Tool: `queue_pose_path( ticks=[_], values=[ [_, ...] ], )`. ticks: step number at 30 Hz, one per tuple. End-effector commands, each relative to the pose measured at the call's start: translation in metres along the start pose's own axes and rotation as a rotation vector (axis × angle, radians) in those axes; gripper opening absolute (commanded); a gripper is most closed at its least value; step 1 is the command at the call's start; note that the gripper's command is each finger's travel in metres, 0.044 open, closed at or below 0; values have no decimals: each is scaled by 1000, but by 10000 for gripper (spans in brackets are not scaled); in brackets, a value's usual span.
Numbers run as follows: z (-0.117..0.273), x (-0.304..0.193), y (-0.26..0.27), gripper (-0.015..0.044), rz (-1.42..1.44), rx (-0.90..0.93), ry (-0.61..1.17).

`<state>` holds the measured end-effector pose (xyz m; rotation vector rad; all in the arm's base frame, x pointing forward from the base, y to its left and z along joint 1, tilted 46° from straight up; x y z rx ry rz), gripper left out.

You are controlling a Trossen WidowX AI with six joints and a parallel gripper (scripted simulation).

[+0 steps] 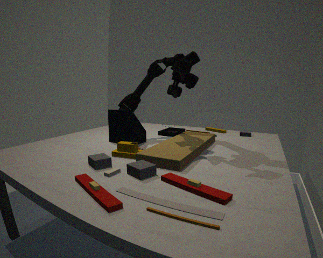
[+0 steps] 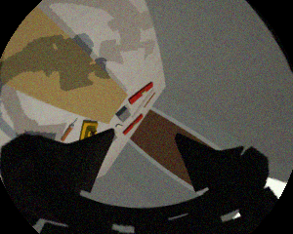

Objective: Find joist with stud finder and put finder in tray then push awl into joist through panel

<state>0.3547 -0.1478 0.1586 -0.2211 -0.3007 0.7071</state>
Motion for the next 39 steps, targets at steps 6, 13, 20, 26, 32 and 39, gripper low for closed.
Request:
queue_pose_path(
  ticks=[6, 13, 20, 26, 32, 39],
  values=[
    [-94, -78, 33, 440, -136, 354, -52],
    [-157, -149, 98, 440, -373, 667, -224],
    [-182, -184, 155, 440, -585, 830, -400],
    [-183, -184, 155, 440, -585, 830, -400],
    [-184, -187, 157, 440, -585, 830, -400],
    [-191, -184, 165, 440, -585, 830, -400]
  ],
)
Point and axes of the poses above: the point midway between the two fingers, 35 mm back from their tips, its own z axis back along the fingers, its own y axis across the jaws, x = y × z, the point moved 8 cm from there along z, back along the fingers, and after that the axes turned 6 degrees about z, right-handed, at the moved point
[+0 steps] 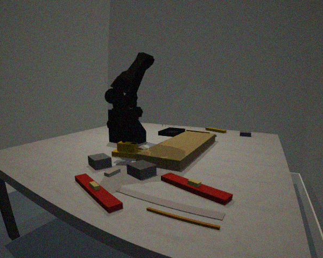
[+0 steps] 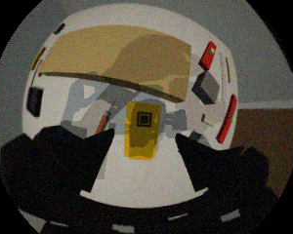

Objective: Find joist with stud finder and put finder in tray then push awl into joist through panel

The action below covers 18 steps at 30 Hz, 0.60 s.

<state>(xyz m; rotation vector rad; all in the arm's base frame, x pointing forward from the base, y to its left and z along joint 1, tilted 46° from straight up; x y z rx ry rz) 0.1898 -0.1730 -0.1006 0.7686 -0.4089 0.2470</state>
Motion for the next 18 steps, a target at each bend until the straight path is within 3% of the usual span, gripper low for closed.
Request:
queue_pose_path(
  ticks=[1, 18],
  values=[
    [-9, -3, 2, 440, -10, 12, 1],
    [-36, -10, 4, 440, -10, 13, 0]
  ],
)
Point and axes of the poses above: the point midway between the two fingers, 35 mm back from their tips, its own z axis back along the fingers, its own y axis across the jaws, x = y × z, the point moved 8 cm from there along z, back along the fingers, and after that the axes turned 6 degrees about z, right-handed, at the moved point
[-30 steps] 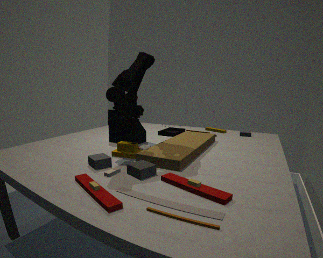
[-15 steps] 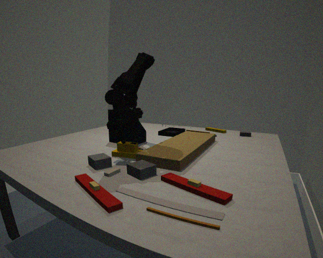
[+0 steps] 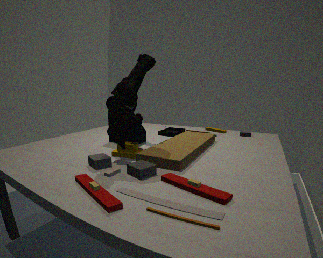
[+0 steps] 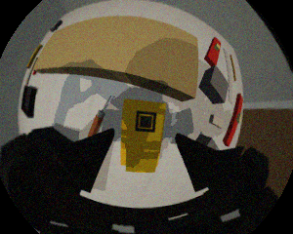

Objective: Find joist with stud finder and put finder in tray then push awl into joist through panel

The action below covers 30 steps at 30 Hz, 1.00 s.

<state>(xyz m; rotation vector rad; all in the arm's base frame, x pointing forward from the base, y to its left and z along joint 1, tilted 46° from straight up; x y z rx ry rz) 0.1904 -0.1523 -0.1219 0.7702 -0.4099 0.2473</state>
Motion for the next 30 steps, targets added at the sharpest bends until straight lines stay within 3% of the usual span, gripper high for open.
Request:
queue_pose_path(
  ticks=[1, 7, 10, 30],
  values=[
    [-8, -3, 3, 440, -10, 12, 1],
    [-15, -5, 4, 440, -10, 13, 1],
    [-15, -5, 4, 361, -10, 13, 1],
    [-15, -5, 4, 228, -10, 13, 1]
  ],
)
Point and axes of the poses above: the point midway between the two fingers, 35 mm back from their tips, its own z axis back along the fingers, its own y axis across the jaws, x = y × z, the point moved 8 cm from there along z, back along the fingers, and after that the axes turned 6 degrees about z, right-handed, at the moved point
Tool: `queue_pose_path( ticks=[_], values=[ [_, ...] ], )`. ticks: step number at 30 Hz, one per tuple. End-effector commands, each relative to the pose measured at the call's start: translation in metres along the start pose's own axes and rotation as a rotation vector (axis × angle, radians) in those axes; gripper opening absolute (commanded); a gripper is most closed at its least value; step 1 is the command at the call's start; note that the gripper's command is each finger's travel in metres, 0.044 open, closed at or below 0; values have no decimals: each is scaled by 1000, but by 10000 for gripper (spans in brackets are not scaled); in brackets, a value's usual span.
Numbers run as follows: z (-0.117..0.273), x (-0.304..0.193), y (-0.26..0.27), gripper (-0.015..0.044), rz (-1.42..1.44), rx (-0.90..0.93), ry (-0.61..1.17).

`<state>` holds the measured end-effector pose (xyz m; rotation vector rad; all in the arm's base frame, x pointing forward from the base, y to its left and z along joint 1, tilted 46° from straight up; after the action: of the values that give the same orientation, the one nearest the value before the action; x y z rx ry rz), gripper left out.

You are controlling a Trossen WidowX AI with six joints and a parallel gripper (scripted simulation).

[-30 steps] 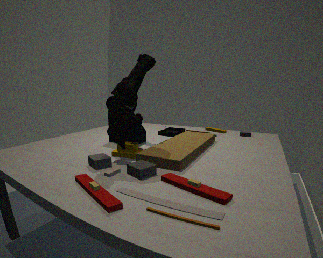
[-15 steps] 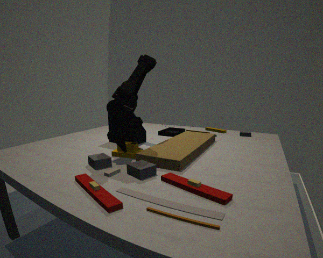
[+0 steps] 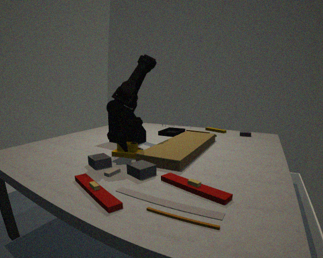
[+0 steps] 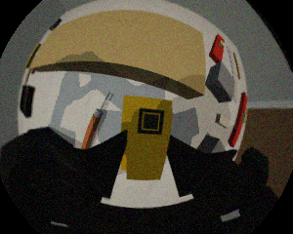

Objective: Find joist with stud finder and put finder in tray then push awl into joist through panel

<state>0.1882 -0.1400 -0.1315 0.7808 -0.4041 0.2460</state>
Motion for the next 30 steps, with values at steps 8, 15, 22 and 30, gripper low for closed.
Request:
queue_pose_path(
  ticks=[8, 15, 22, 30],
  values=[
    [-1, 0, 0, 175, -5, 2, -3],
    [21, 8, -4, 10, -5, -1, -1],
    [67, 21, -6, 0, -6, -3, 1],
    [99, 28, -4, 0, -7, -2, 1]
  ],
)
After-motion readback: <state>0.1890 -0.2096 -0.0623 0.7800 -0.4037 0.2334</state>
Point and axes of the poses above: the point midway between the two fingers, 35 mm back from their tips, its own z axis back along the fingers, its own y axis across the jaws, x = y × z, the point moved 8 cm from there along z, back along the fingers, and after that the axes turned 6 degrees about z, right-handed, at the moved point
